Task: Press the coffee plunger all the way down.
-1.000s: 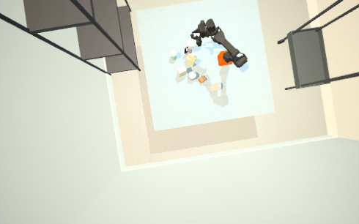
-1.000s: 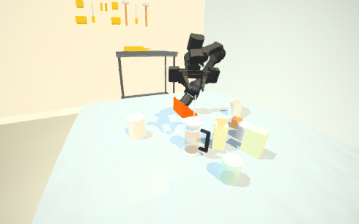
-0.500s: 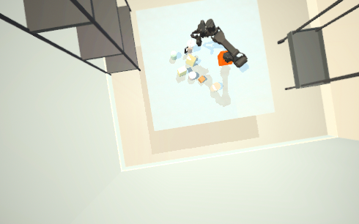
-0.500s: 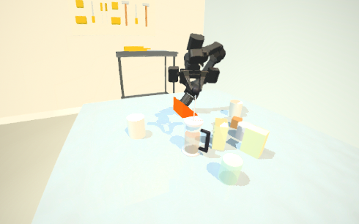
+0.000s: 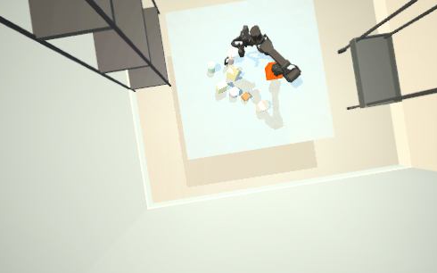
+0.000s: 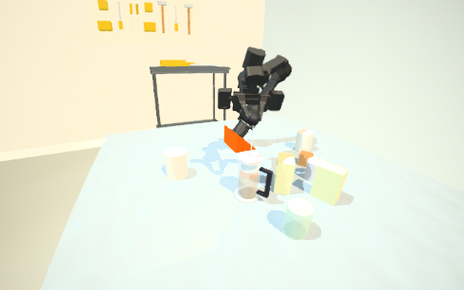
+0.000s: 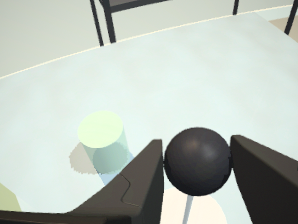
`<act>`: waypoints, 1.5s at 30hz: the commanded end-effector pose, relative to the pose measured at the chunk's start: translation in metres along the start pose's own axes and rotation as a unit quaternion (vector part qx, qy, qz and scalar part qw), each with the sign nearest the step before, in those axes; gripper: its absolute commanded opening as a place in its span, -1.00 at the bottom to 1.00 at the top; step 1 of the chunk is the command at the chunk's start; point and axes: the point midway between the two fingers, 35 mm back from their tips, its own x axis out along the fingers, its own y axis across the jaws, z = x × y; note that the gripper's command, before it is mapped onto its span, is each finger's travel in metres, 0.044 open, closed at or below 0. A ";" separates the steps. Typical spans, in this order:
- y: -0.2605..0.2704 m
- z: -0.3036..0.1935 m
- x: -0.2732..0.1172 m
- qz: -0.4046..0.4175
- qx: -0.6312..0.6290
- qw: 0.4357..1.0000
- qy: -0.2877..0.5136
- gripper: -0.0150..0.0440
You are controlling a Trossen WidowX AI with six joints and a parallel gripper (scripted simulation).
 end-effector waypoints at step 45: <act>0.001 -0.065 0.049 -0.001 0.009 1.000 0.017 -0.08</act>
